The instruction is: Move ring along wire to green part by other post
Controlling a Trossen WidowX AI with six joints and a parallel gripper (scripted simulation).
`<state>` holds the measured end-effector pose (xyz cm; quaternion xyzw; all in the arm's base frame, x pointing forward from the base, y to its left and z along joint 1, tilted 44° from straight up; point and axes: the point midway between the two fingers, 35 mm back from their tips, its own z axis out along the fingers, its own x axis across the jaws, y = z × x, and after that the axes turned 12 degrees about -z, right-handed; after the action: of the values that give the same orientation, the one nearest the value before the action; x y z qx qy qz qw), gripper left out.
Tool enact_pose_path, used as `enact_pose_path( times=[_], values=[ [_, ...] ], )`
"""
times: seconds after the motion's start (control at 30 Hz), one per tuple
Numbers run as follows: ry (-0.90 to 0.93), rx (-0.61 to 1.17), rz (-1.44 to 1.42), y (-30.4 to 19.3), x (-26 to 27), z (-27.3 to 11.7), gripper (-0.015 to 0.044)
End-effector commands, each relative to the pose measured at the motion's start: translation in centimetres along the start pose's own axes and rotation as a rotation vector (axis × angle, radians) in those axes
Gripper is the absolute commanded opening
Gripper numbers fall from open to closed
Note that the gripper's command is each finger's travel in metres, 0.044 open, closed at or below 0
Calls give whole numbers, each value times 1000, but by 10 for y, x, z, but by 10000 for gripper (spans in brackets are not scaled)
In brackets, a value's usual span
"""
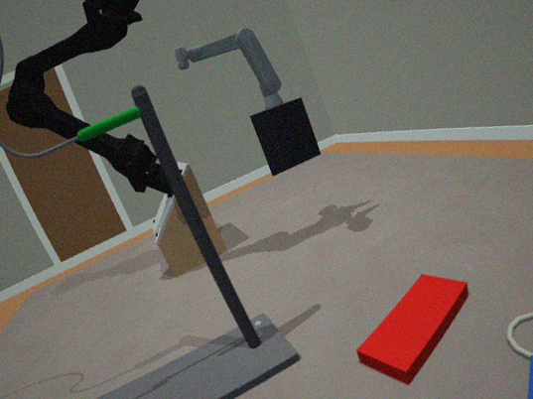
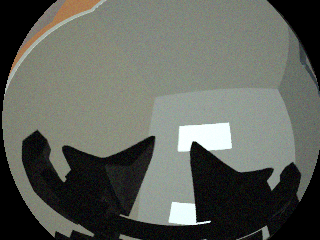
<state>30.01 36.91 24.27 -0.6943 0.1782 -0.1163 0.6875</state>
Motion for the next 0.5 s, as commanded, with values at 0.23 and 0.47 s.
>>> enact_pose_path(
  times=[0.23,0.47],
  values=[
    [196,13,223,-34,38,-25,160],
    [340,43,362,-54,70,-50,160]
  ],
)
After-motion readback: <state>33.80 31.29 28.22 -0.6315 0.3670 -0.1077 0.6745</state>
